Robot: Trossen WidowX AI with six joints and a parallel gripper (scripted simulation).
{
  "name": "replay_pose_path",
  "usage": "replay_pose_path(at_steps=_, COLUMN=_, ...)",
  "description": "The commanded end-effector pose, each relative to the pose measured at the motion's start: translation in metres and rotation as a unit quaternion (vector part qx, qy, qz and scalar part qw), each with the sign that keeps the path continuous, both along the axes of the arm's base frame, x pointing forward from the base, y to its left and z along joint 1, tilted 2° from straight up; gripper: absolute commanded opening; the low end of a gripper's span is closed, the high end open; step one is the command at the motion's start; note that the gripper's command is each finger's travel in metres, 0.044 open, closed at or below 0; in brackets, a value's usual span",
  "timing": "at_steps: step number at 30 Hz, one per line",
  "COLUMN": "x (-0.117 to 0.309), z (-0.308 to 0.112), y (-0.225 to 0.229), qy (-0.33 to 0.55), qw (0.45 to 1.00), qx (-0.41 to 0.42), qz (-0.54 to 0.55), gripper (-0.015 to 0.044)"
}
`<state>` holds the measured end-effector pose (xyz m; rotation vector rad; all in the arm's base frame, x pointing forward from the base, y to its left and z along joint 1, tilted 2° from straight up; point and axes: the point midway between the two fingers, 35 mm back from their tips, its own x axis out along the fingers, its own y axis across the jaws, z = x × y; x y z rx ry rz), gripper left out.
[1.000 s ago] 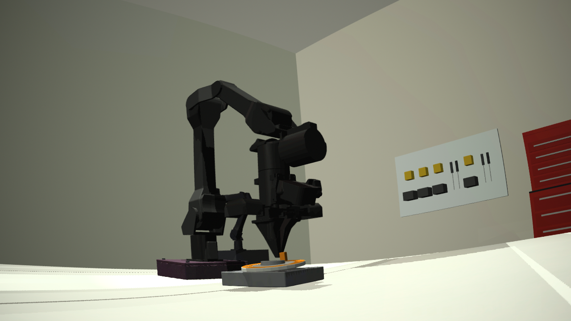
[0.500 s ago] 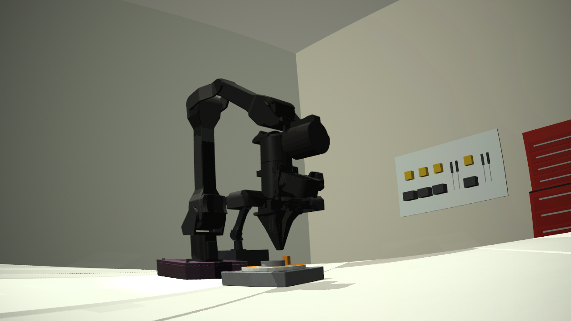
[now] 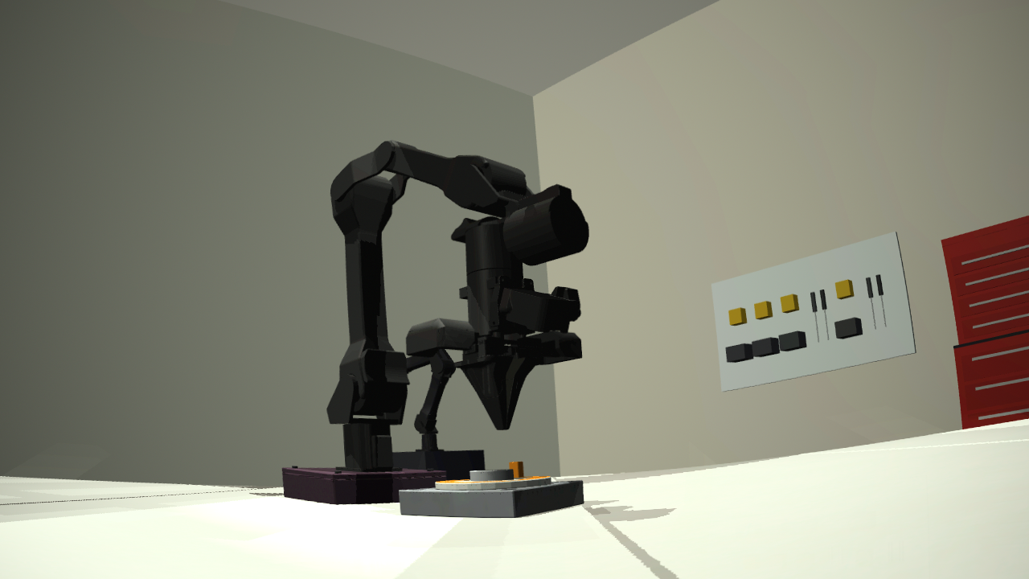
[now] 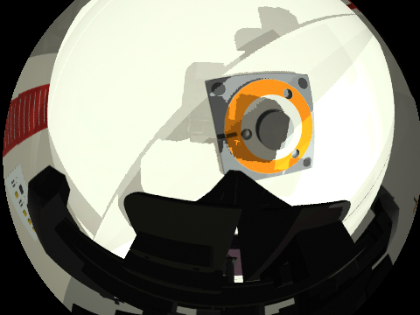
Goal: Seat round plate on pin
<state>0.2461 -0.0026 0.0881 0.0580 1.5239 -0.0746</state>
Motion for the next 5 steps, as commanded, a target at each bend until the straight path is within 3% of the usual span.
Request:
replay_pose_path(at_steps=1, x=-0.0001, z=-0.0008, y=0.0000, qy=0.001, qw=1.000, qx=0.000, qz=0.000, gripper=0.0000)
replay_pose_path(at_steps=5, x=-0.0001, z=-0.0008, y=0.0000, qy=0.001, qw=1.000, qx=0.000, qz=0.000, gripper=0.0000)
